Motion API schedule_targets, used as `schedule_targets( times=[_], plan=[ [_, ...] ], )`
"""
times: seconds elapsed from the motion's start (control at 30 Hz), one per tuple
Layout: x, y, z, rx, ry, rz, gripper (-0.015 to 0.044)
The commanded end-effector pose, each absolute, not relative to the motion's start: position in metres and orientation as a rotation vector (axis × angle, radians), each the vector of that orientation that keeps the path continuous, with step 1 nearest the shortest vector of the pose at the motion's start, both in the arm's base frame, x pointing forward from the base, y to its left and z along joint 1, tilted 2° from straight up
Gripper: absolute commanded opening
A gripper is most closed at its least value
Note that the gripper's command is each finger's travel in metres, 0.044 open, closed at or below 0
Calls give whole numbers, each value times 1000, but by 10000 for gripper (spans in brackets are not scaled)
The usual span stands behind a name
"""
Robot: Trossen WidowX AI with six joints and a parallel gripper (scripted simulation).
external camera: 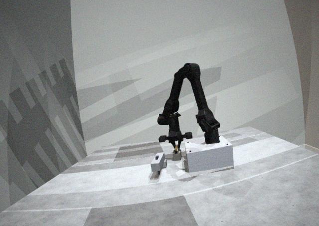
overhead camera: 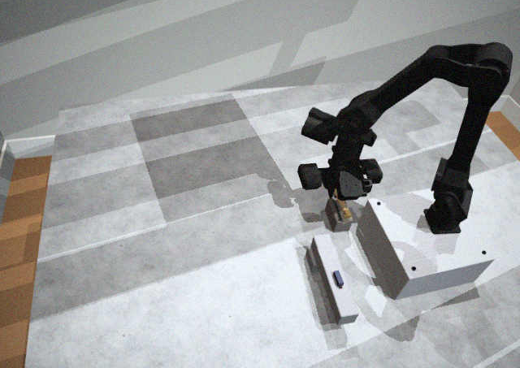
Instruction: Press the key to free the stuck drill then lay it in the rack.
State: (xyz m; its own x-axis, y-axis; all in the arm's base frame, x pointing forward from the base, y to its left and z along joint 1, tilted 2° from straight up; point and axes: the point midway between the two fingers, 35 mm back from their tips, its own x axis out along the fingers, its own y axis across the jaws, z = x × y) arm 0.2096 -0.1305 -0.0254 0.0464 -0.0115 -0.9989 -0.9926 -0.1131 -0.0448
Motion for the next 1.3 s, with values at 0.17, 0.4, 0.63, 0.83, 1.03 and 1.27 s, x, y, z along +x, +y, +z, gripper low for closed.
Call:
schedule_targets(
  times=[0.17,0.4,0.63,0.83,1.03,1.27],
  plan=[
    [210,-130,-36,-1323,1125,1255,0],
    [210,-130,-43,-1323,1125,1255,0],
    [210,-131,-42,-1323,1130,1253,105],
    [210,-131,-42,-1323,1130,1253,262],
    [210,-131,-42,-1323,1130,1253,420],
    [208,-130,-20,-1323,1126,1254,440]
  ],
)
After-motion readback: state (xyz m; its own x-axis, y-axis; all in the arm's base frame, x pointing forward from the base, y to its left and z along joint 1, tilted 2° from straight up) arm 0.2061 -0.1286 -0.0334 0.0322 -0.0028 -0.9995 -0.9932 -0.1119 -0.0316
